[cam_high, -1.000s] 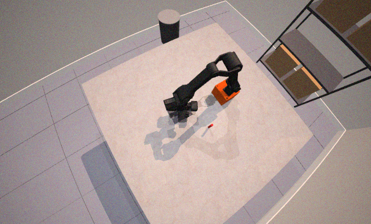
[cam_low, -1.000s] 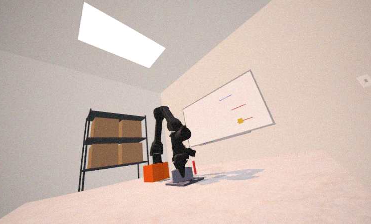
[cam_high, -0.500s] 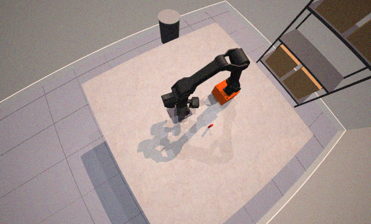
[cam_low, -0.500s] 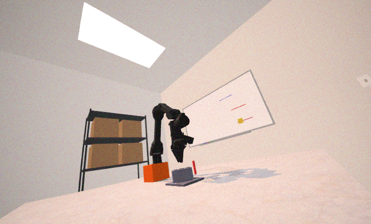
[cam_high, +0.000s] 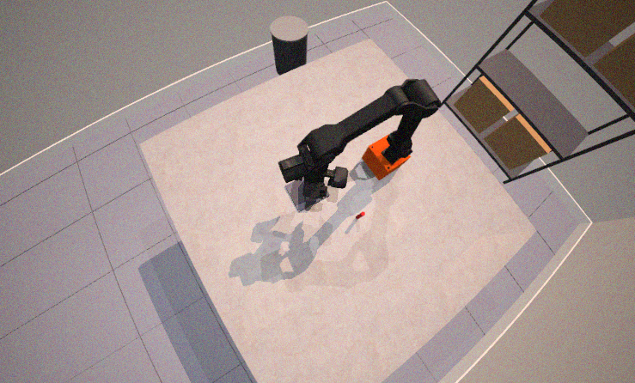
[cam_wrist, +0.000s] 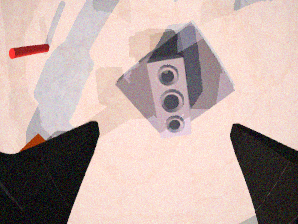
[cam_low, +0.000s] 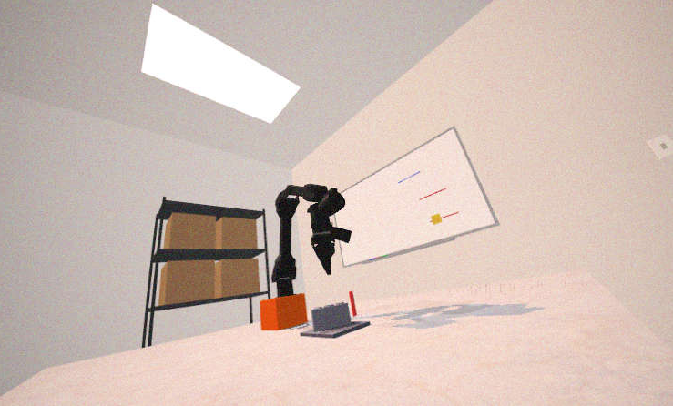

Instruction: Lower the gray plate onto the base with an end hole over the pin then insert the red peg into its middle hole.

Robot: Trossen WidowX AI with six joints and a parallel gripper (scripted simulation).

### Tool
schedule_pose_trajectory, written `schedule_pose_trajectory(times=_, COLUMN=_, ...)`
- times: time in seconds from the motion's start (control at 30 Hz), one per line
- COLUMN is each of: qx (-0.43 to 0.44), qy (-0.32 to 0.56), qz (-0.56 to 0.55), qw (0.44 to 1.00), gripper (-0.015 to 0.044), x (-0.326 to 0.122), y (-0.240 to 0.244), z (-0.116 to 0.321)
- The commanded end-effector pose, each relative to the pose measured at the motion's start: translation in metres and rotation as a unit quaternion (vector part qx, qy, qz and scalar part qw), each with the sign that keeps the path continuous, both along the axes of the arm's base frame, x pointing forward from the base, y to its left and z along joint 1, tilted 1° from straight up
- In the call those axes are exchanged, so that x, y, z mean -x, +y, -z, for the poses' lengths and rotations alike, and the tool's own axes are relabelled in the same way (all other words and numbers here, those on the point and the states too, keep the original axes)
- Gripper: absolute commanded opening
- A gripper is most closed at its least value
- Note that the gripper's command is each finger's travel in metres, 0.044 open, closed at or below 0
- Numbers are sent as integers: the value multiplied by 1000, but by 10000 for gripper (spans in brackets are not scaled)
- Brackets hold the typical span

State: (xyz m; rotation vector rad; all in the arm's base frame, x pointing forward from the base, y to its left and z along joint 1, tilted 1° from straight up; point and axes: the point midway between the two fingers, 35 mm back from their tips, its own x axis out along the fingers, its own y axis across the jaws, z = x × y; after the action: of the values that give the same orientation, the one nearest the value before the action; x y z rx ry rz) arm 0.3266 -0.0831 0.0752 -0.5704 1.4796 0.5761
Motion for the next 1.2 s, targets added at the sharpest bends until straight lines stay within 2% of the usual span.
schedule_pose_trajectory(times=0.0, qx=-2, qy=2, qz=150, qw=989, gripper=440, x=4, y=39, z=-3)
schedule_pose_trajectory(times=0.27, qx=-7, qy=6, qz=431, qw=902, gripper=440, x=23, y=104, z=-4)
schedule_pose_trajectory(times=0.73, qx=-10, qy=11, qz=654, qw=757, gripper=440, x=52, y=156, z=-3)
schedule_pose_trajectory(times=1.17, qx=-11, qy=15, qz=808, qw=588, gripper=440, x=81, y=191, z=-1)
